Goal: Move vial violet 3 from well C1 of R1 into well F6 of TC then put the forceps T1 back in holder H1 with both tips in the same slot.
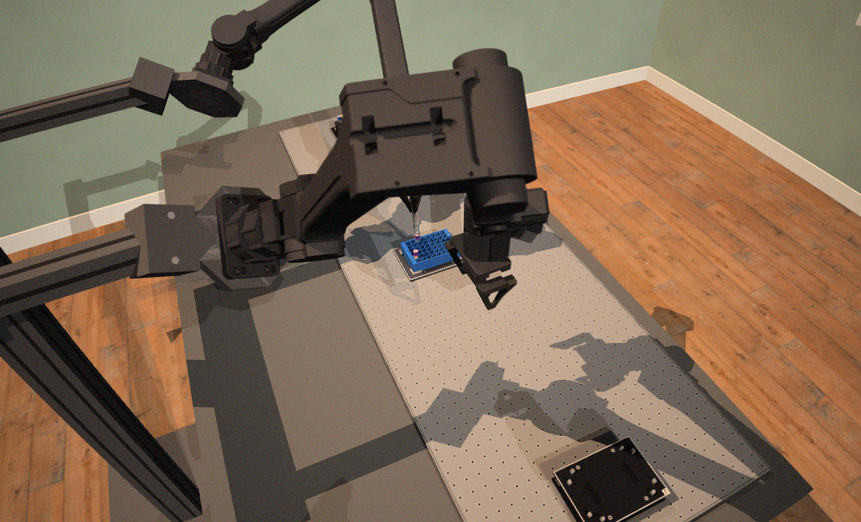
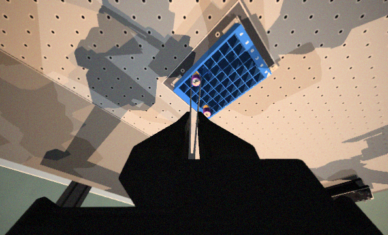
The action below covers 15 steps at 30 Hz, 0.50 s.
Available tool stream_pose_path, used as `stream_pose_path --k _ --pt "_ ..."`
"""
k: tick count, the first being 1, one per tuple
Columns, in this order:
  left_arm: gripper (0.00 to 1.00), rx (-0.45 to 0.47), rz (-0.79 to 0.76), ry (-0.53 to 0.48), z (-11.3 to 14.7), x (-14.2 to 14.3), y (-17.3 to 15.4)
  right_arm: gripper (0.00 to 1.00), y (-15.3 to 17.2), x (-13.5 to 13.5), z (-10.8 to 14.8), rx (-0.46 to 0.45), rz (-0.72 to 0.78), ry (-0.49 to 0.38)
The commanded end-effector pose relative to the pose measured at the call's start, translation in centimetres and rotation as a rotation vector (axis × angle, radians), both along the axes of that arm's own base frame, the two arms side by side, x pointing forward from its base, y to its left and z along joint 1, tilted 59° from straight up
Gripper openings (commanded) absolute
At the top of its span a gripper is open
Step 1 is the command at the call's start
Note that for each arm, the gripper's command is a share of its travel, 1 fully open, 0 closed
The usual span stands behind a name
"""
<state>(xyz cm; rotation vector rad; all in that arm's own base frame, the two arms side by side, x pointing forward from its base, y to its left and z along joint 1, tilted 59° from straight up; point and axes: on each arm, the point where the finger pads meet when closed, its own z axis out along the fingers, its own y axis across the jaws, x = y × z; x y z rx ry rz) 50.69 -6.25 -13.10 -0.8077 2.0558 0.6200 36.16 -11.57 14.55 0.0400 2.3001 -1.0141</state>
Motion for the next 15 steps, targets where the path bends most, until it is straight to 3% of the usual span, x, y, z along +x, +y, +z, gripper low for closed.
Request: stream_pose_path --k 1,15 --pt "0.09 -0.001 0.016 0.003 0.22 -0.41 0.50 1.00 0.16 0.71 1.35 0.005 -0.005 -0.047" --pt "0.09 0.001 0.012 0.006 0.10 -0.42 0.39 1.00 0.16 0.71 1.35 0.005 -0.005 -0.047"
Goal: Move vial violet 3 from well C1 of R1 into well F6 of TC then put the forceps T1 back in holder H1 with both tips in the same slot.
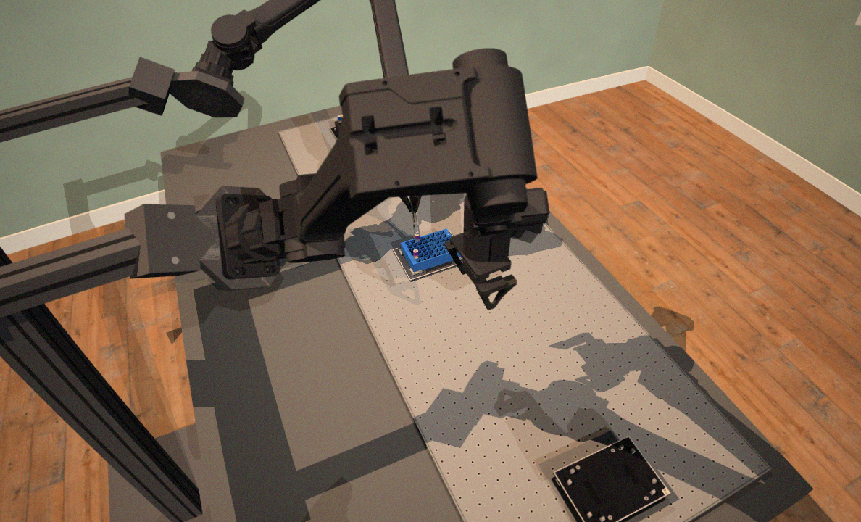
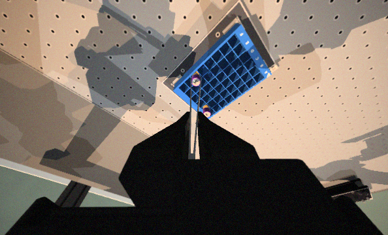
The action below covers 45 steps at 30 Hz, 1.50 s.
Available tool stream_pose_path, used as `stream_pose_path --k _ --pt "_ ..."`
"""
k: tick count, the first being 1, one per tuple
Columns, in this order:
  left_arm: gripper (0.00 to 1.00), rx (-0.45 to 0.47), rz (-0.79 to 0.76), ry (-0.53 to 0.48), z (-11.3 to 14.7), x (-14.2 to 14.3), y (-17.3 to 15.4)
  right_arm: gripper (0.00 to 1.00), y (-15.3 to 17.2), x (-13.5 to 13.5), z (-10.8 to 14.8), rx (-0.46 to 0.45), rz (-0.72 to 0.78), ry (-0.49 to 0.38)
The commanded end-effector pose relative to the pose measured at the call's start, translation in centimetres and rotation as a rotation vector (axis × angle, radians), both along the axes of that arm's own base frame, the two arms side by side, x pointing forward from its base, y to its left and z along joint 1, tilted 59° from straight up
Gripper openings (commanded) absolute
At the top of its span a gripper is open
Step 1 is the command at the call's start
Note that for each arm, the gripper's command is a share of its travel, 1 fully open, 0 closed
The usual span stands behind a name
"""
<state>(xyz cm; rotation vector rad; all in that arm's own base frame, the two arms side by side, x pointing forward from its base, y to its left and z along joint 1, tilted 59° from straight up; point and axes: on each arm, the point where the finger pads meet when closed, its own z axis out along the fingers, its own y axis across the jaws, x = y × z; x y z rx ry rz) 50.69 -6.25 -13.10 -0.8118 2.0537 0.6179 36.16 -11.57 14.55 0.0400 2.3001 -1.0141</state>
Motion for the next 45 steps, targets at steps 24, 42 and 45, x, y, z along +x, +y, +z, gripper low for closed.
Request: stream_pose_path --k 24,42,45 --pt "0.09 0.004 0.006 0.011 -0.13 -0.46 0.19 1.00 0.16 0.71 1.35 0.005 -0.005 -0.047" --pt "0.09 0.005 0.004 0.013 -0.29 -0.48 0.03 1.00 0.16 0.71 1.35 0.005 -0.005 -0.047" --pt "0.09 0.005 0.004 0.013 -0.29 -0.48 0.03 1.00 0.16 0.71 1.35 0.005 -0.005 -0.047"
